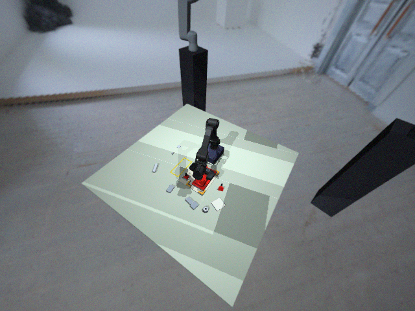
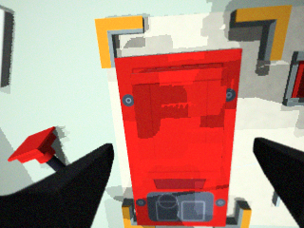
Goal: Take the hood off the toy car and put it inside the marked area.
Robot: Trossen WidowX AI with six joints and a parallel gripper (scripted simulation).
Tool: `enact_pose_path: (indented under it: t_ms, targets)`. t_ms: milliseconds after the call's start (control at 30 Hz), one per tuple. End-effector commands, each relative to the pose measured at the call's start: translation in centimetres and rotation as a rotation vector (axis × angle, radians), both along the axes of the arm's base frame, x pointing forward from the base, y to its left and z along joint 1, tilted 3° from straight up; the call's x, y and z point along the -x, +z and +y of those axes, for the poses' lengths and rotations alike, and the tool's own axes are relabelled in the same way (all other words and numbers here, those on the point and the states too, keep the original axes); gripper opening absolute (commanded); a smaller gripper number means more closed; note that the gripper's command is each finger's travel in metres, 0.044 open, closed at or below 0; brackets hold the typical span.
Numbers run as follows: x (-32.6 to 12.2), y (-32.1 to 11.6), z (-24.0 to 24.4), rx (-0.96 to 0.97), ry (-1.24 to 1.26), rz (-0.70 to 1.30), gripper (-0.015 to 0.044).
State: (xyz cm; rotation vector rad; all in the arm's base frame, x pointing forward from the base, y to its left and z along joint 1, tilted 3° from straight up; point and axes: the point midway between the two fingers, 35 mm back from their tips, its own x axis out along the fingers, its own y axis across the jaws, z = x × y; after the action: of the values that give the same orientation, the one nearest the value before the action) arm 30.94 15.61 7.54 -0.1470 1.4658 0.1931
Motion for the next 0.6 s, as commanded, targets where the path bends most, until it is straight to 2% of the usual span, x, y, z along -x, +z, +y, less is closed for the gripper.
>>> enact_pose_path:
  t_ms: [0, 567]
  targets:
    - [0.1, -0.7, -0.2, 0.010, -0.005, 0.009, 0.0440]
    - [0.1, -2.2, -0.1, 0.010, -0.005, 0.009, 0.0440]
